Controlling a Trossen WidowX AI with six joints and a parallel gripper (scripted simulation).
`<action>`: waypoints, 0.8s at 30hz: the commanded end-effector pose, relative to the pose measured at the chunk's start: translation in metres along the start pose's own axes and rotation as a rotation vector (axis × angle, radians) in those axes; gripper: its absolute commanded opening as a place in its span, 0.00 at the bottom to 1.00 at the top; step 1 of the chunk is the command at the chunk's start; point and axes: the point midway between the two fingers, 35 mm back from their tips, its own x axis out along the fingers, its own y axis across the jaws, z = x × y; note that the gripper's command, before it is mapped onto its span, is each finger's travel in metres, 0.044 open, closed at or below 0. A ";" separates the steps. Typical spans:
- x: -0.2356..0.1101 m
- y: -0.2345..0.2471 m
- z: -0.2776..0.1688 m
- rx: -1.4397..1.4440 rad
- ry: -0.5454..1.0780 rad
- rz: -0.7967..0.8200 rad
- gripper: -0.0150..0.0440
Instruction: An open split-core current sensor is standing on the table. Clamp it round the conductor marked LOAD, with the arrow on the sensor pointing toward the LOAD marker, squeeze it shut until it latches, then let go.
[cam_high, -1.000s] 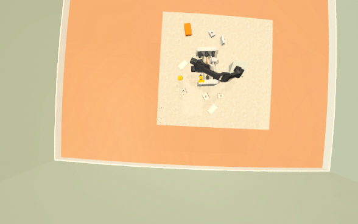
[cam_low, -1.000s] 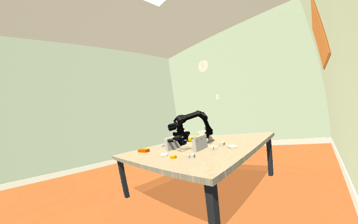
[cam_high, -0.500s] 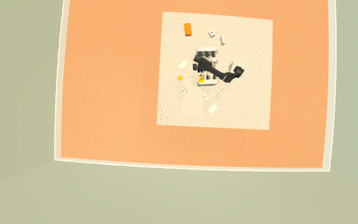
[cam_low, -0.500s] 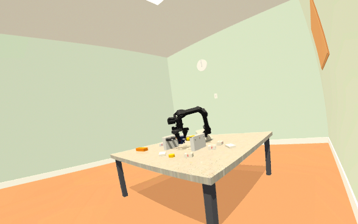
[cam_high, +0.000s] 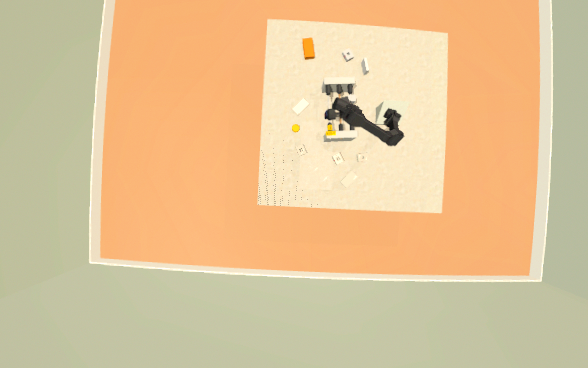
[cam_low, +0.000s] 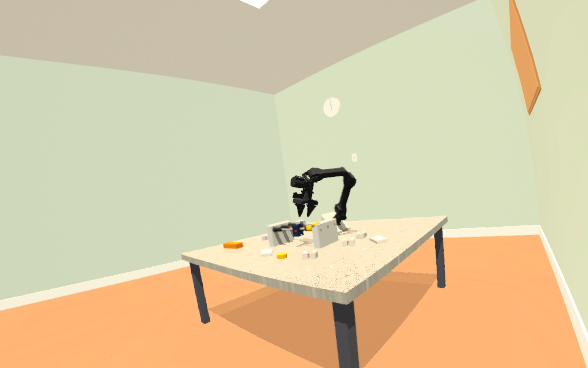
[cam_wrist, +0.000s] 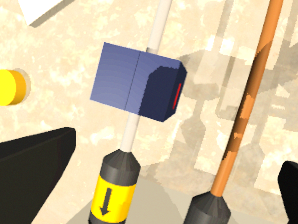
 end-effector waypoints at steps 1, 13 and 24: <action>-0.012 -0.008 -0.036 -0.150 -0.196 -0.002 1.00; -0.052 -0.033 -0.090 -0.400 -0.640 0.130 1.00; -0.051 -0.029 -0.091 -0.399 -0.599 0.124 1.00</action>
